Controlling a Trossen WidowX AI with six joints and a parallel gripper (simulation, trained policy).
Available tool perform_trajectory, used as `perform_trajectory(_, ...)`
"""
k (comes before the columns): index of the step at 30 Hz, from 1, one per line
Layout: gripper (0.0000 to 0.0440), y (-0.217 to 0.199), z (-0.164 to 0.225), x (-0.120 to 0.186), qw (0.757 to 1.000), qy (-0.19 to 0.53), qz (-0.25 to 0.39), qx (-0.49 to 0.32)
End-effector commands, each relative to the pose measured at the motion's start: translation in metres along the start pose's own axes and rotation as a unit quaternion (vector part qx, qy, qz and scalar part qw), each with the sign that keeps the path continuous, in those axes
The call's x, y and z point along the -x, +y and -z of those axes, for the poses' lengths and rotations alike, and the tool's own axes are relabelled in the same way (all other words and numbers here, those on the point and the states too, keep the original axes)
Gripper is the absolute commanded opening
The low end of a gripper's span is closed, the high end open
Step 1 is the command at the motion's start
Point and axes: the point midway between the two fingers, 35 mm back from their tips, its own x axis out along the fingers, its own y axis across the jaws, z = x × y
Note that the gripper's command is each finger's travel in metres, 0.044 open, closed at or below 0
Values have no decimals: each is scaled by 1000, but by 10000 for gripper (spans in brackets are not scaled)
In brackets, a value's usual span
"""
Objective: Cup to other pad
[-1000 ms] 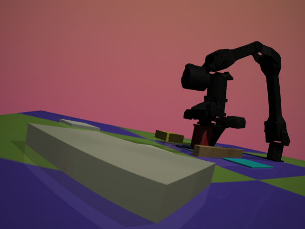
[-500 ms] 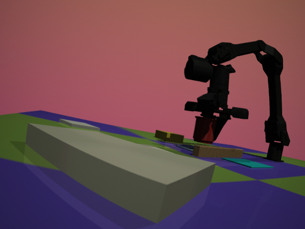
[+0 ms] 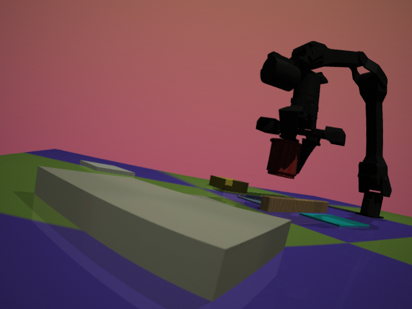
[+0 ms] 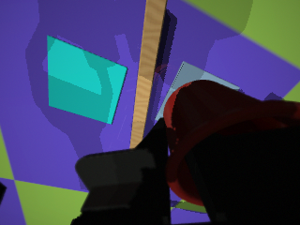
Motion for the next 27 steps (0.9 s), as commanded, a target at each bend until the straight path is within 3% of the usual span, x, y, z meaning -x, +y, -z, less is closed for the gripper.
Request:
perform_trajectory(1,0,8,-8,9,1000,-14,5,8)
perform_trajectory(27,0,84,-58,13,995,-65,22,71)
